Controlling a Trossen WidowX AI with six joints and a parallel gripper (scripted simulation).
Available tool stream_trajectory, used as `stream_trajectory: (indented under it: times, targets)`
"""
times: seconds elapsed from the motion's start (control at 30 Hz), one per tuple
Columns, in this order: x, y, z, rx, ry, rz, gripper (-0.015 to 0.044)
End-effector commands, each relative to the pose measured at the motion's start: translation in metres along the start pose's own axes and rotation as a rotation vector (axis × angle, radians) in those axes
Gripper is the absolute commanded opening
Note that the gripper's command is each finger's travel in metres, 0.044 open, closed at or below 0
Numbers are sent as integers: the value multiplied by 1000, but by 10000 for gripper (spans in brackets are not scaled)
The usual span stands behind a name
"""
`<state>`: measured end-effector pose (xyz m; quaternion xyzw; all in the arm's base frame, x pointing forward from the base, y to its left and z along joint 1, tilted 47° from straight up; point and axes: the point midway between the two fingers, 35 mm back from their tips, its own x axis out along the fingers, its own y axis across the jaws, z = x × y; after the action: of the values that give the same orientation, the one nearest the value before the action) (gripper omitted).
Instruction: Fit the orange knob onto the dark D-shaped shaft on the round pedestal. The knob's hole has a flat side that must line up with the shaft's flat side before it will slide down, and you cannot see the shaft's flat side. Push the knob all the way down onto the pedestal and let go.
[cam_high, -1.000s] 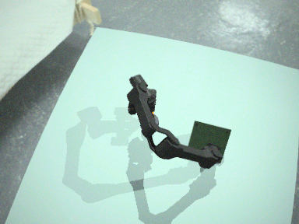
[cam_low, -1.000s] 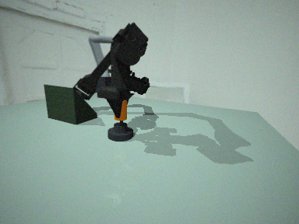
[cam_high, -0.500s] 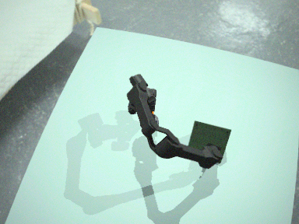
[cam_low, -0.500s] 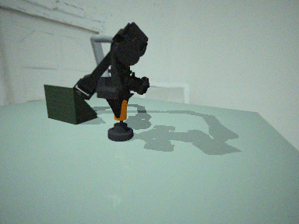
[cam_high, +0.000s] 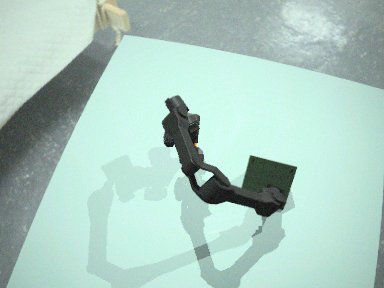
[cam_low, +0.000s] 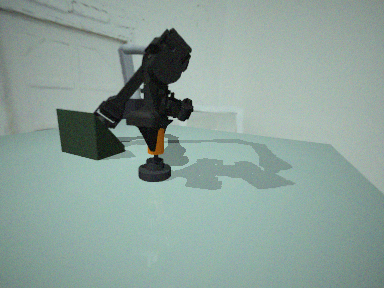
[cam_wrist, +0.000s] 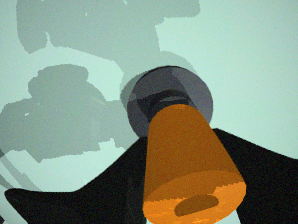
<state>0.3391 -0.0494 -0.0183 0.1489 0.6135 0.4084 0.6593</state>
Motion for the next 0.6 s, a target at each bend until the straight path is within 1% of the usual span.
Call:
stream_trajectory:
  times: [0.0,0.57]
  targets:
    - [1,0,-1,4,-1,0,0]
    - [4,0,-3,4,-1,0,0]
